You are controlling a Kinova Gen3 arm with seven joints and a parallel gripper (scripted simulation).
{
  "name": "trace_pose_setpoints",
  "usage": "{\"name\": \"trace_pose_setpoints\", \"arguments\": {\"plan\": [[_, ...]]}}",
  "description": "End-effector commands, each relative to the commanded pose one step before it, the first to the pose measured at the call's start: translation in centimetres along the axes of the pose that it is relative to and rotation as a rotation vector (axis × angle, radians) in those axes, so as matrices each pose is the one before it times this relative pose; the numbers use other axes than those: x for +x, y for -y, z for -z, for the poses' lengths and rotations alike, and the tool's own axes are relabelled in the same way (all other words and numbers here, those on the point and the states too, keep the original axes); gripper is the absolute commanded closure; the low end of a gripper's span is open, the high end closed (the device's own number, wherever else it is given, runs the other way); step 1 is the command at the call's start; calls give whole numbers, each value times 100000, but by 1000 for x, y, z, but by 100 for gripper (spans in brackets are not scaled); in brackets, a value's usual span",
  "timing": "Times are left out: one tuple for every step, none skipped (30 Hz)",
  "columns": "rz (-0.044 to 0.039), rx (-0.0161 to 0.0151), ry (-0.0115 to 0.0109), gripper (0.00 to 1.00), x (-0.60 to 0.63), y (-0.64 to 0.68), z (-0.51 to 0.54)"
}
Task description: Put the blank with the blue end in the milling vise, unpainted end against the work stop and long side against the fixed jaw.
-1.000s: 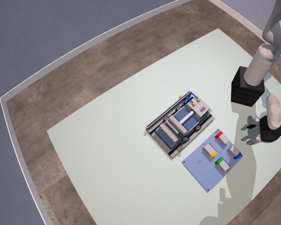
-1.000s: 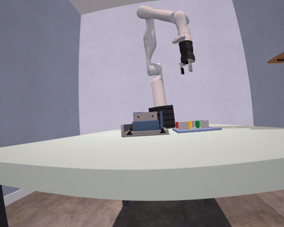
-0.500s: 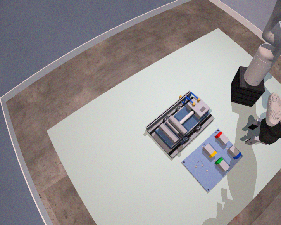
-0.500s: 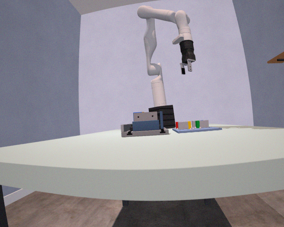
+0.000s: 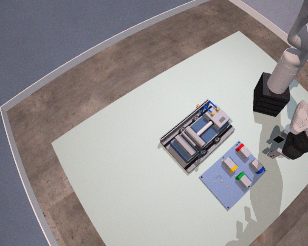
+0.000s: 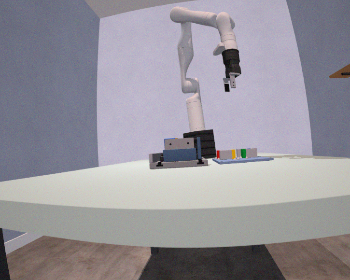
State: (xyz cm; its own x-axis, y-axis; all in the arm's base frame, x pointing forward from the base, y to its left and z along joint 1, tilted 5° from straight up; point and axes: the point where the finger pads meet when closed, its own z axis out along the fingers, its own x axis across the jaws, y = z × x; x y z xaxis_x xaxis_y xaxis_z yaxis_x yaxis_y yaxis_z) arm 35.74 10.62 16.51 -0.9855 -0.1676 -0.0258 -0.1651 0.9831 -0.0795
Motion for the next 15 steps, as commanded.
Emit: {"name": "trace_pose_setpoints", "arguments": {"plan": [[-2717,20,245,0,-70,-201,68],[-1533,3,3,0,0,-13,0],[-1533,3,3,0,0,-13,0],[-1533,3,3,0,0,-13,0],[-1533,3,3,0,1,-13,0],[-1533,3,3,0,1,-13,0],[-1533,3,3,0,1,-12,0],[0,0,0,0,0,0,0],[0,0,0,0,0,0,0],[-1441,-21,-31,0,-11,138,-4],[-1284,3,6,0,1,-10,0],[-1284,3,6,0,1,-10,0],[-1284,3,6,0,1,-10,0],[-1284,3,6,0,1,-10,0],[-1284,3,6,0,1,-10,0]]}}
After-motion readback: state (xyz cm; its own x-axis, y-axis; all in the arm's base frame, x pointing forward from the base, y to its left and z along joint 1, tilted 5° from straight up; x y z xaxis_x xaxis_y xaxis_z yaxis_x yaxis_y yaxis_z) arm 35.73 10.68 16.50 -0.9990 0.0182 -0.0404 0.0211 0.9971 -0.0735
